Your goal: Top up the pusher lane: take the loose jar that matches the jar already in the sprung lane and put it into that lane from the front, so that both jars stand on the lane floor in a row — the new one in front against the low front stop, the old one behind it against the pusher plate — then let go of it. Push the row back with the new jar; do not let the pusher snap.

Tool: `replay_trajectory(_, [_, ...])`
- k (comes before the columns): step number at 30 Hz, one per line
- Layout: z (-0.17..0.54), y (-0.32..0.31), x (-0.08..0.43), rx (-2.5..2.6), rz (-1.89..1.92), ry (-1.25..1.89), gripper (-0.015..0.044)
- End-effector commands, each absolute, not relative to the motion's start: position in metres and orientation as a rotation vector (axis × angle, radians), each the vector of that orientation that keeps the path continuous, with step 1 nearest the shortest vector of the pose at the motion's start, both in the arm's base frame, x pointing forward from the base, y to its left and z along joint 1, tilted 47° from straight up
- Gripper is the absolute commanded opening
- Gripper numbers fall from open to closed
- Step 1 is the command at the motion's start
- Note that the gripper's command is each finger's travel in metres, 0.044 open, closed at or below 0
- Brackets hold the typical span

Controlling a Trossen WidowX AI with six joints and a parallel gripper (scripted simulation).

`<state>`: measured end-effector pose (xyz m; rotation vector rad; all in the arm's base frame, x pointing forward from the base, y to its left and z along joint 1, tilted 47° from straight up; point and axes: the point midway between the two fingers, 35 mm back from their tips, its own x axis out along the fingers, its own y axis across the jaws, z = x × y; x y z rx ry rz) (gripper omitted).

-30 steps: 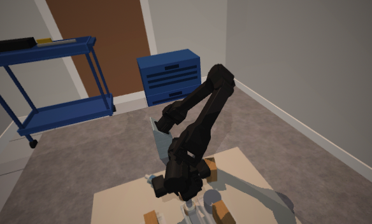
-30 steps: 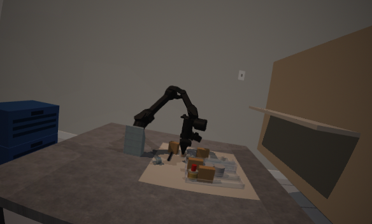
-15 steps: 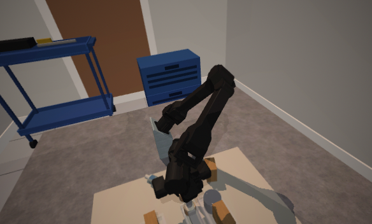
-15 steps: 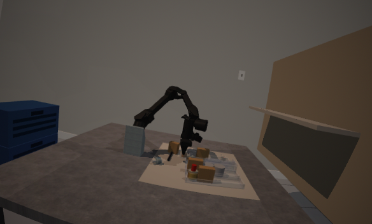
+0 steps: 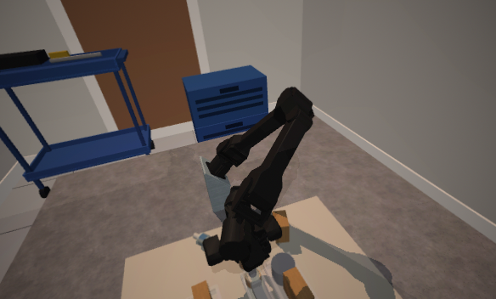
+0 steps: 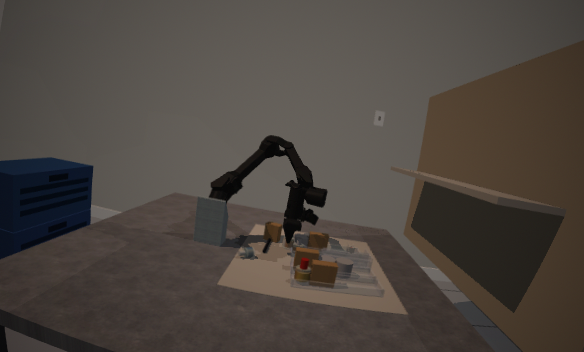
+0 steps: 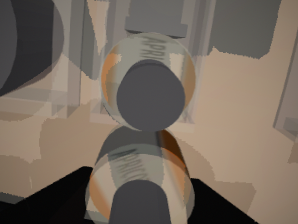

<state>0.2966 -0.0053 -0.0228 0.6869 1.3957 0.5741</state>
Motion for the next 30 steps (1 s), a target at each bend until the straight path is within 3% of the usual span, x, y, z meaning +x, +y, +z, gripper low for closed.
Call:
replay_trajectory(1, [-0.020, -0.007, 0.306, 0.677, 0.576, 1.370, 0.0000])
replay_trajectory(30, [-0.018, -0.008, 0.317, 0.677, 0.576, 1.370, 0.0000])
